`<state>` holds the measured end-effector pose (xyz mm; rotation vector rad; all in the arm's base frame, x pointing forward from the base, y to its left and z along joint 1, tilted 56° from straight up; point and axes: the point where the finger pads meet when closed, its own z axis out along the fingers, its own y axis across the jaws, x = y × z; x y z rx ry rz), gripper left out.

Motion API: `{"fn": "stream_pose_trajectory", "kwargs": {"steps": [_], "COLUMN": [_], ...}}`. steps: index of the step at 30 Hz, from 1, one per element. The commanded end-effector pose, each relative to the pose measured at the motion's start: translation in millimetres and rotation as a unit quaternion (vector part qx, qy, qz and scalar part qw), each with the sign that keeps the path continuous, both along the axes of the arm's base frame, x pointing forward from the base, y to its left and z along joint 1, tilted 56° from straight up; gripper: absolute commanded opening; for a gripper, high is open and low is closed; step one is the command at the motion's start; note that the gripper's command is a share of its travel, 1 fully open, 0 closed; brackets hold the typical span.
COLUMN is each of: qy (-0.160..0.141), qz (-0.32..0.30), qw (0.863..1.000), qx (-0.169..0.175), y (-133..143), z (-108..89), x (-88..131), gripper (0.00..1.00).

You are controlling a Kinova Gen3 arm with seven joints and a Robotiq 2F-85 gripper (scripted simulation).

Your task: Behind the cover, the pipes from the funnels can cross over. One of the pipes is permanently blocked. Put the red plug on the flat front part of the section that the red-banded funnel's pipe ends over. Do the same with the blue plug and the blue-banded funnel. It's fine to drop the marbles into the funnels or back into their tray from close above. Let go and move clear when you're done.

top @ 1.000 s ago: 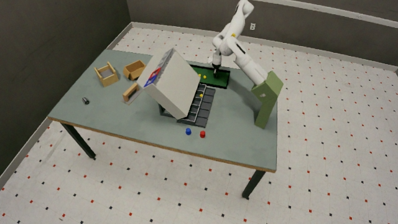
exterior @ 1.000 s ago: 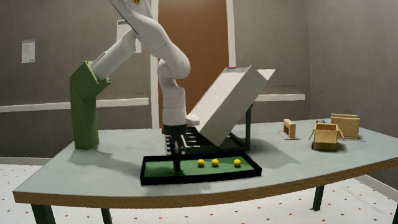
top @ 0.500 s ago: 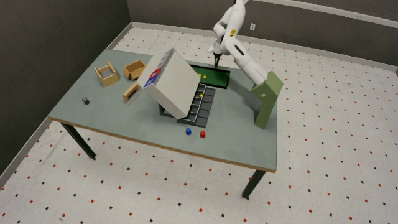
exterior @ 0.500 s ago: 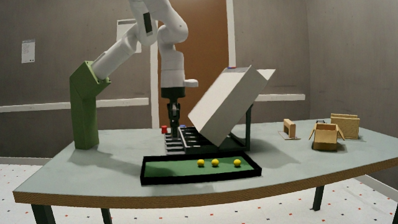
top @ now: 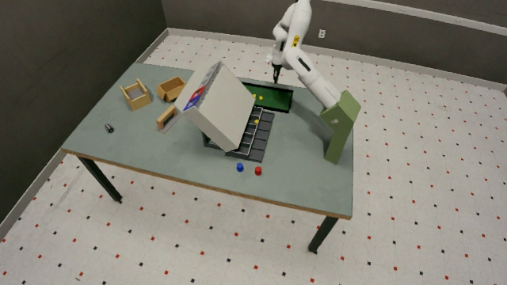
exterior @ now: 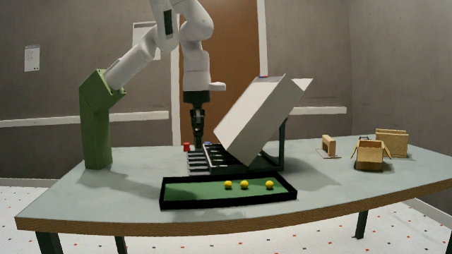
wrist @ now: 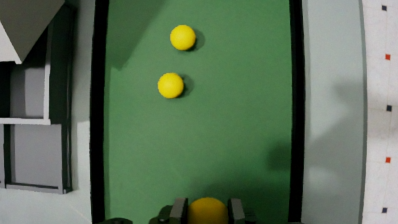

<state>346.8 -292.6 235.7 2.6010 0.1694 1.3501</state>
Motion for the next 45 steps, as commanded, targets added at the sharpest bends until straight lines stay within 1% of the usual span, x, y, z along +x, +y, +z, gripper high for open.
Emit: {"fn": "stream_pose_trajectory", "kwargs": {"steps": [1, 4, 5, 7, 9, 21, 22, 25, 32, 38, 39, 41, 45], "qy": [0.000, 0.000, 0.000, 0.000, 0.000, 0.000, -0.009, -0.009, -0.009, -0.009, 0.003, 0.003, 0.003], "qz": [-0.001, -0.001, 0.000, 0.000, 0.000, 0.000, -0.005, -0.005, -0.005, -0.005, 0.013, 0.013, 0.013], "qw": [1.000, 1.000, 1.000, 1.000, 1.000, 1.000, 1.000, 1.000, 1.000, 1.000, 1.000, 1.000, 1.000], "qx": [-0.001, -0.001, 0.000, 0.000, 0.000, 0.000, -0.003, -0.003, -0.003, -0.003, 0.006, 0.006, 0.006], "y": [-0.7, -0.7, 15.9, 16.3, 18.8, 18.9, 89.7, 95.8, 165.1, 168.0, 221.0, 231.5, 264.5], "z": [0.3, 0.3, 67.9, 69.7, 80.0, 80.4, 88.7, 90.3, 97.9, 98.6, 96.5, 98.3, 102.2], "x": [-0.6, -0.6, 6.4, 6.5, 7.6, 7.7, -3.0, -4.0, -16.2, -17.0, -19.7, -21.8, -27.8], "gripper": [0.00, 0.00, 0.00, 0.00, 0.00, 0.00, 0.00, 0.00, 0.00, 0.00, 0.00, 0.00, 0.00]}}
